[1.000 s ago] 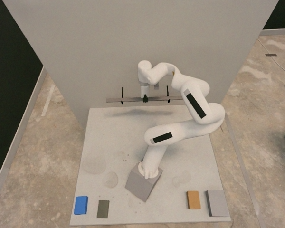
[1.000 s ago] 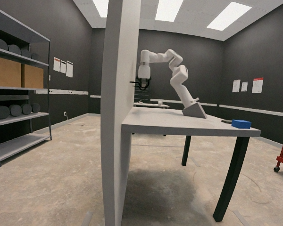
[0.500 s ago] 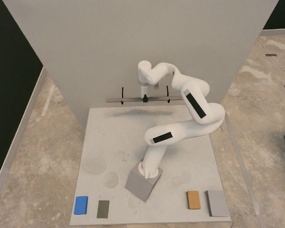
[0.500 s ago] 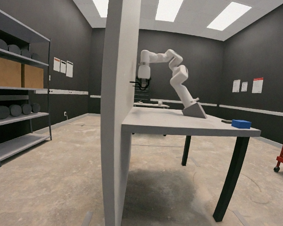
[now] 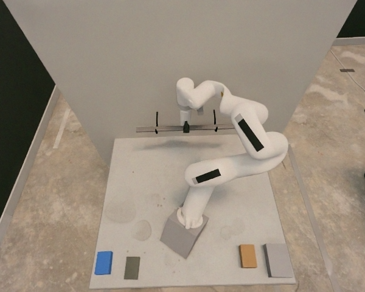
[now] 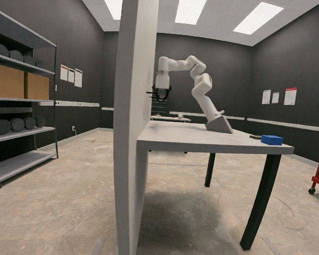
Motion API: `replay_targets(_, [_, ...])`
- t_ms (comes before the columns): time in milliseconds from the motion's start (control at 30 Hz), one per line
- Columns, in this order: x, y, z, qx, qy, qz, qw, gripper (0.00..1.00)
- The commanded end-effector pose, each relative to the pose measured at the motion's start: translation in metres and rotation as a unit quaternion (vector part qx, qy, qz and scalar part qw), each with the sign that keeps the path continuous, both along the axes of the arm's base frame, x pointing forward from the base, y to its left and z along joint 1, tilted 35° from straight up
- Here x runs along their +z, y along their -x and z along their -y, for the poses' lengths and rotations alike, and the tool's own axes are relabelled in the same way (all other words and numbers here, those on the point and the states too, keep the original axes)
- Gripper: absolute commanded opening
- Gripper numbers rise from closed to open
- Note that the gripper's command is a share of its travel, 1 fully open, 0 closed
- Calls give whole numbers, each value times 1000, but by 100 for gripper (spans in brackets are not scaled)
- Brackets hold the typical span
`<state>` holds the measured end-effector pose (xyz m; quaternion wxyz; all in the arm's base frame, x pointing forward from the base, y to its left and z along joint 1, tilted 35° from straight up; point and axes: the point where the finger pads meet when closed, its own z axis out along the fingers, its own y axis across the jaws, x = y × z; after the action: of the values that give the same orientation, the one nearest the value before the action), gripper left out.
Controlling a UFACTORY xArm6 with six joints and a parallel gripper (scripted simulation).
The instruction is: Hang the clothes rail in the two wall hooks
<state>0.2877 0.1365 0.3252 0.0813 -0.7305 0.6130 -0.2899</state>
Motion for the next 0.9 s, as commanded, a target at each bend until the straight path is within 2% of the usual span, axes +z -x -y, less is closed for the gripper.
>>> replay_targets(0, [0, -1, 0, 0, -1, 1, 1000, 82])
replay_targets(867, [-2, -2, 1, 0, -1, 1, 1000, 82])
